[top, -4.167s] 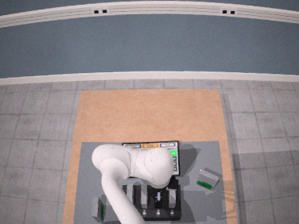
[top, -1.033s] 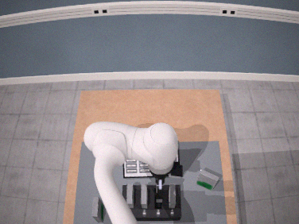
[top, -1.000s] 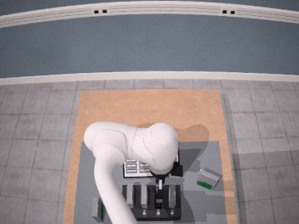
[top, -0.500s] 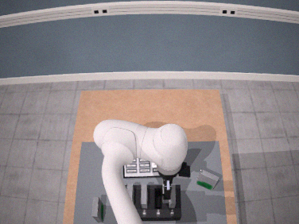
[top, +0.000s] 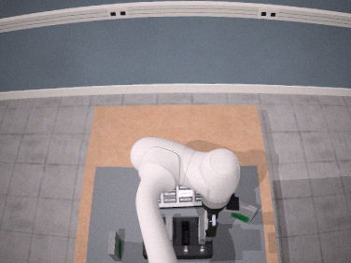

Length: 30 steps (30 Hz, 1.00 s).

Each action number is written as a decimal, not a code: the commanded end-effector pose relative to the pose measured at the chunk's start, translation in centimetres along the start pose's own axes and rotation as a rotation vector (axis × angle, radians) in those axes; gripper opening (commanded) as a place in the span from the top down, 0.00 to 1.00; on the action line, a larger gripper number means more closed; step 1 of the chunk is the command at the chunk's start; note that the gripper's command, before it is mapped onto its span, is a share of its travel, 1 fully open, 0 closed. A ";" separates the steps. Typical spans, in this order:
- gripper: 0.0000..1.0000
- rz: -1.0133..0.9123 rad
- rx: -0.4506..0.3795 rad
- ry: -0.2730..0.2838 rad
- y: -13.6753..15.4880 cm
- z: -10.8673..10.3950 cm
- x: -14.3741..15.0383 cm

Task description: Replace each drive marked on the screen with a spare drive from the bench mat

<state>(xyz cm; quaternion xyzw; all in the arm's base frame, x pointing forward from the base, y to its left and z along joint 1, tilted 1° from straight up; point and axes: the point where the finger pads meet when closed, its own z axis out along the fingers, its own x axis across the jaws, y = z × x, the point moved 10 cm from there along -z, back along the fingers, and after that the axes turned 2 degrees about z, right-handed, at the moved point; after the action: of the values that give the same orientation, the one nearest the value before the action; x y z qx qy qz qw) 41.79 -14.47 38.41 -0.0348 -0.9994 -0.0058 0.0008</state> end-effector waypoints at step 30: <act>0.90 0.000 -0.001 -0.001 -11.4 0.0 4.3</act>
<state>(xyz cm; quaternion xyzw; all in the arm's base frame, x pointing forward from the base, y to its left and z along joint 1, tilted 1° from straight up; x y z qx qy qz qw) 37.19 -24.67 38.25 -0.0348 -0.9994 -0.0062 0.0009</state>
